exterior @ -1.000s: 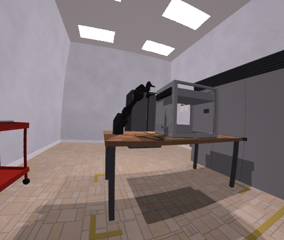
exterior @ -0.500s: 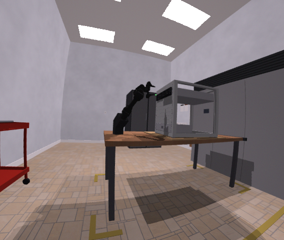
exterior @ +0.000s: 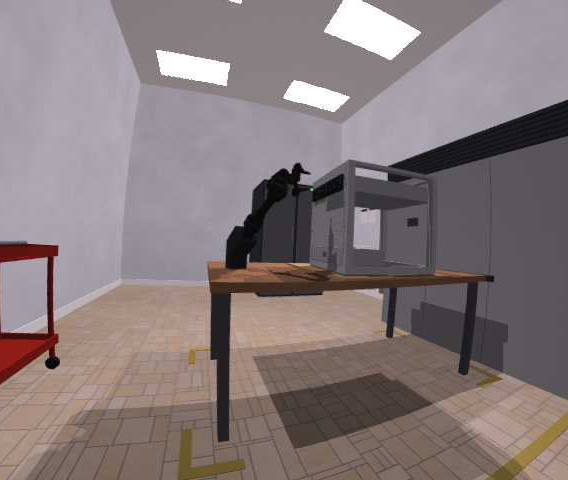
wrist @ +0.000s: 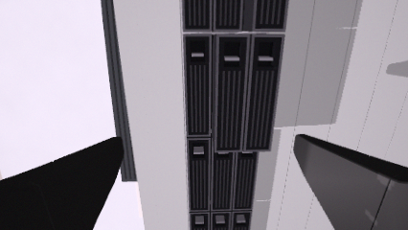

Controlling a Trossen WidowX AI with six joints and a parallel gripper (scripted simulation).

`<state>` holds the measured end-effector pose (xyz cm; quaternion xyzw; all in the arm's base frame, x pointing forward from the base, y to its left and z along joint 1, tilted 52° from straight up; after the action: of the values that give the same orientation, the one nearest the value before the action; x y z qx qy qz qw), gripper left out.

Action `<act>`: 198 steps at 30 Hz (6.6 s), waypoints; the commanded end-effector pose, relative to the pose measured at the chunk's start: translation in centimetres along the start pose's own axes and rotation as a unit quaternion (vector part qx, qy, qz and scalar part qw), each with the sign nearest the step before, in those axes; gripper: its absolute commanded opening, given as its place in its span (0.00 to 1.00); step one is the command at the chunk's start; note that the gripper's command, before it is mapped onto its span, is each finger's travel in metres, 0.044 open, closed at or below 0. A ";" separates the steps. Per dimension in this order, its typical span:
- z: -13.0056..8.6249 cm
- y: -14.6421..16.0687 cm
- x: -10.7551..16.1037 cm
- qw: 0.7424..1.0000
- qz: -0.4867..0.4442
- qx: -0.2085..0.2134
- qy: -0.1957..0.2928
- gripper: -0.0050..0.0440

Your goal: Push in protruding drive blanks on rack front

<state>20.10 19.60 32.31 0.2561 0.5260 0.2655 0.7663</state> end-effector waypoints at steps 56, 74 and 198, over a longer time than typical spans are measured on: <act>2.2 0.8 0.3 1.000 0.001 -0.005 -0.007 0.00; 7.6 1.0 0.2 1.000 0.001 -0.005 -0.007 0.00; 11.8 1.0 -0.1 1.000 0.001 -0.005 -0.007 0.00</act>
<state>30.91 18.81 36.29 0.2541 0.5222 0.2629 0.7704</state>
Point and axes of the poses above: the point midway between the two fingers, 35 mm back from their tips, its own z axis out along the fingers, its own y axis across the jaws, x = y × z, the point moved 4 cm from there along -z, back along the fingers, and after that the axes turned 5 degrees about z, right-handed, at the moved point
